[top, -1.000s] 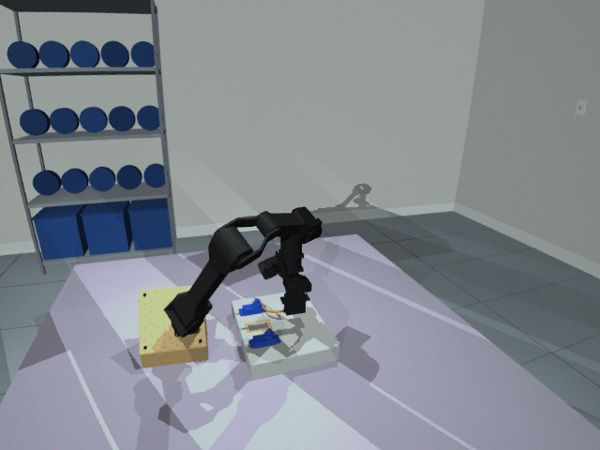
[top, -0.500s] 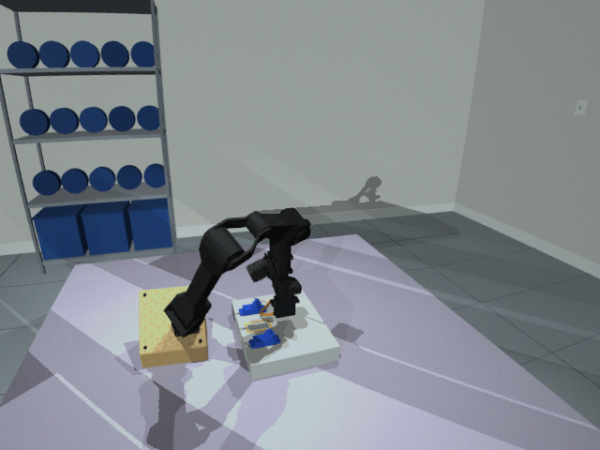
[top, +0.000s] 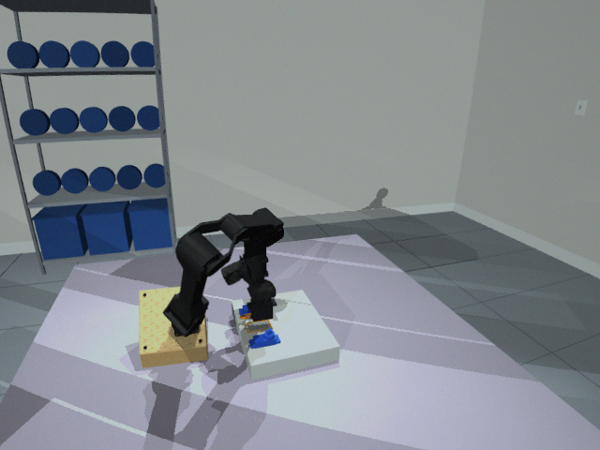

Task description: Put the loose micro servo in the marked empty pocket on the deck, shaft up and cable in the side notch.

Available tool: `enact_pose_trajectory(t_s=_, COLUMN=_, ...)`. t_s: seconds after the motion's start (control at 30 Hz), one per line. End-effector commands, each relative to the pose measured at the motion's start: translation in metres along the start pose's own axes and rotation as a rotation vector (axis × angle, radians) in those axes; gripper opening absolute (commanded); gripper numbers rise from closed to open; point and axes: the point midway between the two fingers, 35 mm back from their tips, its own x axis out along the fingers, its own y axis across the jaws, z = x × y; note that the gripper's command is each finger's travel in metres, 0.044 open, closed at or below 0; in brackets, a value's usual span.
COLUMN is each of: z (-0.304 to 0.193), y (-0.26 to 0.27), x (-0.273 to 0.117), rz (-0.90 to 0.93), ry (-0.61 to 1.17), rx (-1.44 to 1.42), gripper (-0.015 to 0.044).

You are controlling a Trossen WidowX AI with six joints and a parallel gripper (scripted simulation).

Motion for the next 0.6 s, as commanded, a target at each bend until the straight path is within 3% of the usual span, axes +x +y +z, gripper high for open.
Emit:
enact_pose_trajectory(t_s=0.0, z=0.012, y=0.000, x=-0.001, rz=-0.005, ry=0.004, rx=0.004, gripper=0.0000)
enact_pose_trajectory(t_s=0.57, z=0.011, y=0.000, x=0.019, rz=-0.004, ry=0.005, rx=0.005, gripper=0.0000)
